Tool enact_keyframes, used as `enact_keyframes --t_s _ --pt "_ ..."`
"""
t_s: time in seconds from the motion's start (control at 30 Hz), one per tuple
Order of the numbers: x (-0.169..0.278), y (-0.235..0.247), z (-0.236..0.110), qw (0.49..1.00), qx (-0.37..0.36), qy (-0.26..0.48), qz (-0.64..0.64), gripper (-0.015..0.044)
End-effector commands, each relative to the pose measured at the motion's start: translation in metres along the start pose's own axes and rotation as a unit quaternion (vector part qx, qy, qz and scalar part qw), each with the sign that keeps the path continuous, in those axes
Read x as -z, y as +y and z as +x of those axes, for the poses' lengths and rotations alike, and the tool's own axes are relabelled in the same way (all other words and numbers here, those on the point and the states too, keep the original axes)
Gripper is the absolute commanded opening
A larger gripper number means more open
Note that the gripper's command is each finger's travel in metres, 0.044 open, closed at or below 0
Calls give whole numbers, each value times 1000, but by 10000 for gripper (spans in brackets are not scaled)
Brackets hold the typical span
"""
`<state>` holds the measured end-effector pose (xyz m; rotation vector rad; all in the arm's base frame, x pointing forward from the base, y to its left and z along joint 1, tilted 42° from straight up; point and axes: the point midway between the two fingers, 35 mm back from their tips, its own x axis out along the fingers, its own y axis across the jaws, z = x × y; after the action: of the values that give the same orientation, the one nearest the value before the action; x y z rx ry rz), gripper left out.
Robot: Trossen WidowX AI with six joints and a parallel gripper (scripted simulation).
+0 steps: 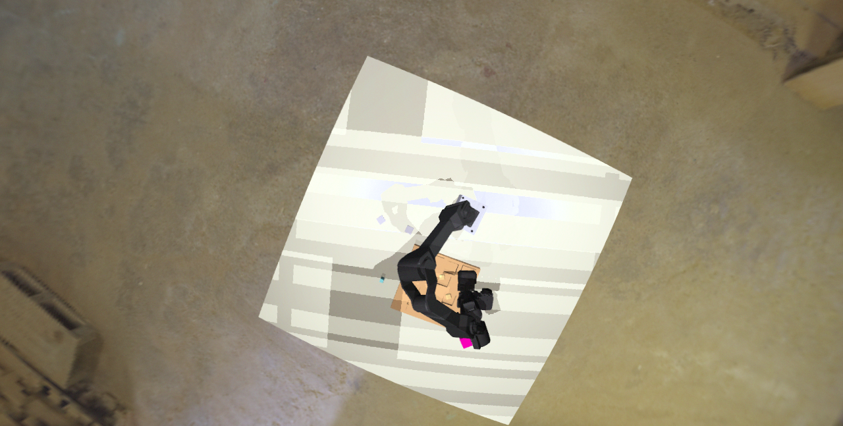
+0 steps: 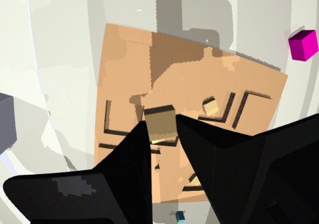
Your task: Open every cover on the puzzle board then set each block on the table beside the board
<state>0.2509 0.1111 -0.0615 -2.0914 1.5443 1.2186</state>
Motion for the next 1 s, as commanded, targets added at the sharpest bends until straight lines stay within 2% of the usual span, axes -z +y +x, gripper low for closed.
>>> enact_keyframes --t_s 0.0,0.97 --pt "-12 -10 -1 1000 -1 -2 1 80" --pt "-112 -65 2 1000 0 -4 2 80"
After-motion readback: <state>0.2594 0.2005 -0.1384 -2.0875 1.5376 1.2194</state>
